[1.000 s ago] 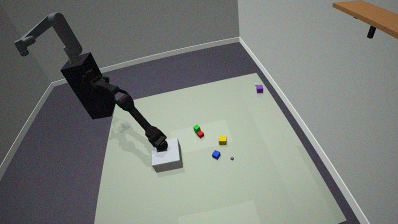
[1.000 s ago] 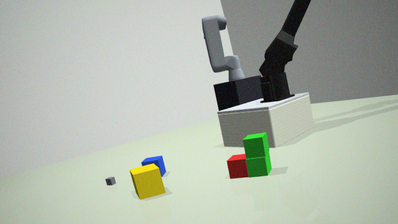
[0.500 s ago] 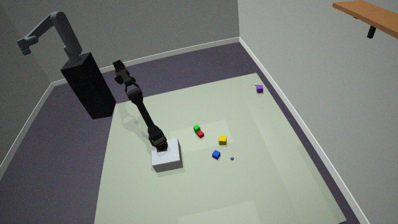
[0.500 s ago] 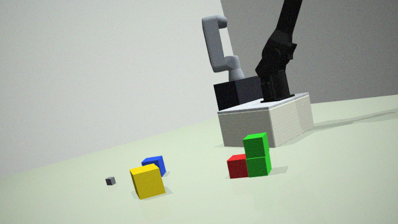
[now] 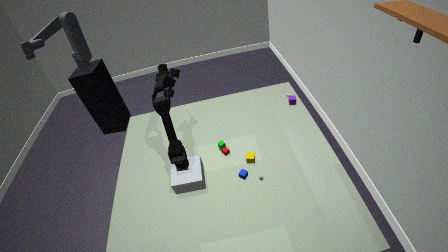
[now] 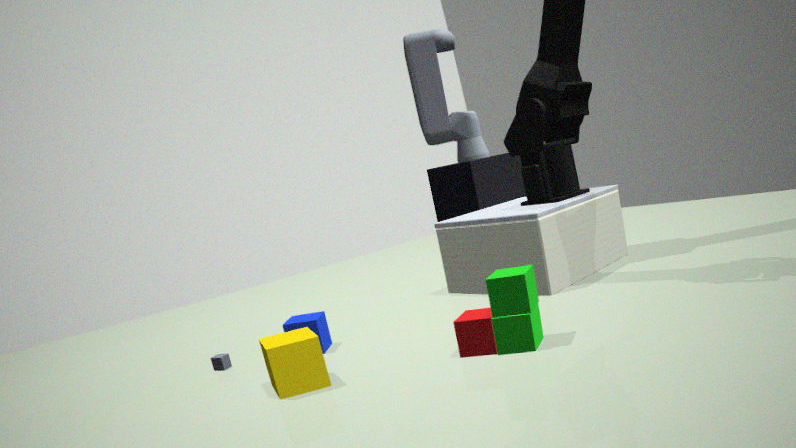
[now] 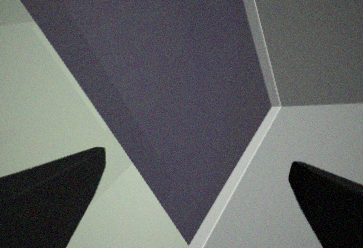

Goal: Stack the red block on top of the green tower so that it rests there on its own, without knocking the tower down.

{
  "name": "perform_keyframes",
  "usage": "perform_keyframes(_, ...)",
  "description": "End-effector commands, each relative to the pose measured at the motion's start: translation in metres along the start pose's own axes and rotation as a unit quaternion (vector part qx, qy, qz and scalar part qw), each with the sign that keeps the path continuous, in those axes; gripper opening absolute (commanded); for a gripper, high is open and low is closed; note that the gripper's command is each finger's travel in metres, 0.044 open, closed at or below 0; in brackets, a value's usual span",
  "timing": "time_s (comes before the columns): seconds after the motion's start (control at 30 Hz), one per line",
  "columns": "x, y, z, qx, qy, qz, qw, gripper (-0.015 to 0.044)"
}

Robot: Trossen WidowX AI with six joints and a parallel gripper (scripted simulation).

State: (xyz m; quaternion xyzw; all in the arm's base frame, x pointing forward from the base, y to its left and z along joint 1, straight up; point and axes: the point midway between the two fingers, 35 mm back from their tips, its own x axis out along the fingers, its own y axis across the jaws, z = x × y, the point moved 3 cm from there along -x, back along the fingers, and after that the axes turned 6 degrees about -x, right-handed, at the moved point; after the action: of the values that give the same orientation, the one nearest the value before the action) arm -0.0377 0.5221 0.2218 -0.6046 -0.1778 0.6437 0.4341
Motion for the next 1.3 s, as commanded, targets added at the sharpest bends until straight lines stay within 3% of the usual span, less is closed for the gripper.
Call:
perform_keyframes(0.0,0.003,0.004,-0.044,0.102,0.036,0.020,0.994,0.0440)
perform_keyframes(0.27,-0.002,0.017,-0.145,0.348,0.127,0.038,0.928,0.0440)
perform_keyframes(0.57,-0.027,0.049,-0.245,0.599,0.226,0.020,0.768,0.0440)
perform_keyframes(0.87,-0.068,0.095,-0.325,0.792,0.305,-0.031,0.528,0.0440)
perform_keyframes(1.27,-0.135,0.172,-0.393,0.913,0.364,-0.132,0.124,0.0440)
